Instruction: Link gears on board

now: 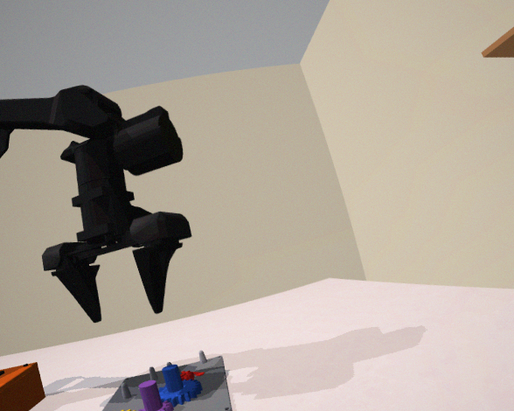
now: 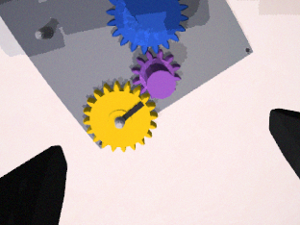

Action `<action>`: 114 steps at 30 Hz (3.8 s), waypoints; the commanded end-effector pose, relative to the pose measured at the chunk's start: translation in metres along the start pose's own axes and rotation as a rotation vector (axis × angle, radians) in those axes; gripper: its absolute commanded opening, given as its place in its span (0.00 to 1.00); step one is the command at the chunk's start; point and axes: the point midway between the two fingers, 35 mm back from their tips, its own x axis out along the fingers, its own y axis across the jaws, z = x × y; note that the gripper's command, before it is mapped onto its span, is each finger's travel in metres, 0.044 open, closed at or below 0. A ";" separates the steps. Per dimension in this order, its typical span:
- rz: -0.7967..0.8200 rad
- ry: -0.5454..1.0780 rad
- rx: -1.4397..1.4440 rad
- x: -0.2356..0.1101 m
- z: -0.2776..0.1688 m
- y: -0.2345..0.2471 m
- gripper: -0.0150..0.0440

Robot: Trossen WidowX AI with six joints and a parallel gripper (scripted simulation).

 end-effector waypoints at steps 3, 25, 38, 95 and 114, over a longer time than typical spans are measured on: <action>-0.001 0.000 0.004 -0.001 0.000 0.000 1.00; -0.001 -0.017 0.004 -0.014 0.104 0.028 1.00; -0.005 -0.036 -0.037 -0.040 0.247 0.158 1.00; 0.020 -0.024 0.003 -0.047 0.286 0.255 1.00; 0.020 -0.024 0.003 -0.047 0.286 0.255 1.00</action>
